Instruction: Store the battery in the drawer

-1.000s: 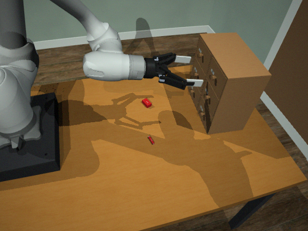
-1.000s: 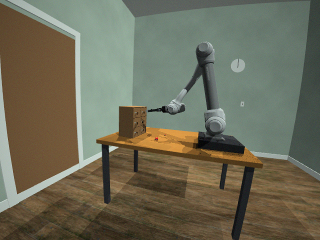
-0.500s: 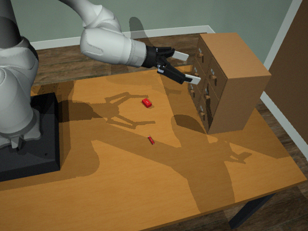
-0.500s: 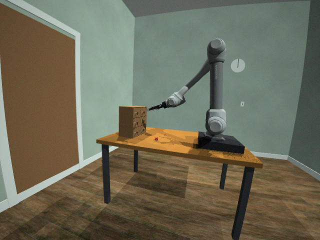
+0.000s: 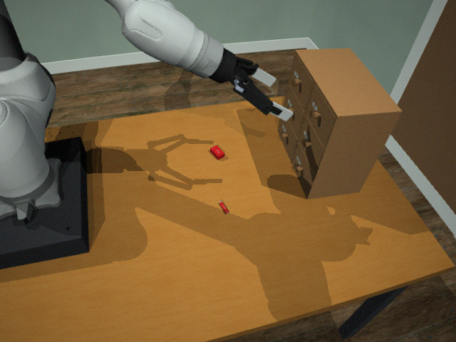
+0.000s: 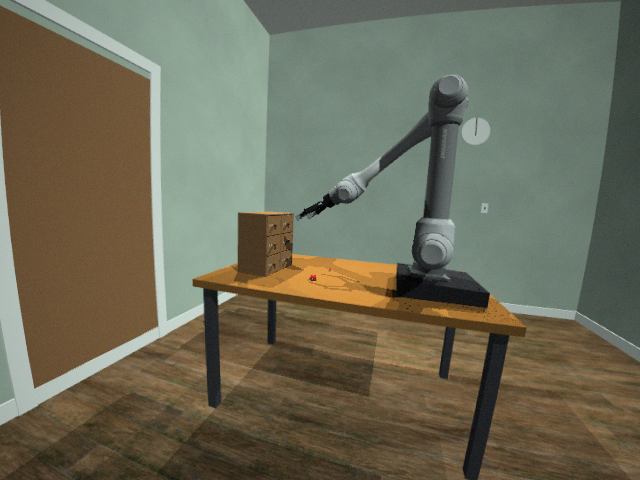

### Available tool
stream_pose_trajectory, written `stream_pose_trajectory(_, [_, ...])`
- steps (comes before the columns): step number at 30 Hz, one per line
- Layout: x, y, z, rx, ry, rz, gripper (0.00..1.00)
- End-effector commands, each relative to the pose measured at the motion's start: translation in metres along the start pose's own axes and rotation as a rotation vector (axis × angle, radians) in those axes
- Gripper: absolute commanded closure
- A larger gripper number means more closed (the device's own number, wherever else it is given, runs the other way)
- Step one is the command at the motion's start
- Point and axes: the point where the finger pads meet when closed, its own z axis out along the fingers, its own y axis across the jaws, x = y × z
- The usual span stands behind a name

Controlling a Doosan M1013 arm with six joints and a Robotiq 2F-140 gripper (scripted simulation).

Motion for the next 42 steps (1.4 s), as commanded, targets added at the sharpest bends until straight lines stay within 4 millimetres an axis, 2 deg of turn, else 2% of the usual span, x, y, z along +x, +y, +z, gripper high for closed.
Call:
stream_pose_trajectory(1, [0.0000, -0.0014, -0.0006, 0.022, -0.014, 0.001, 0.00])
stream_pose_trajectory(42, [0.0022, -0.0014, -0.0085, 0.022, -0.101, 0.000, 0.00])
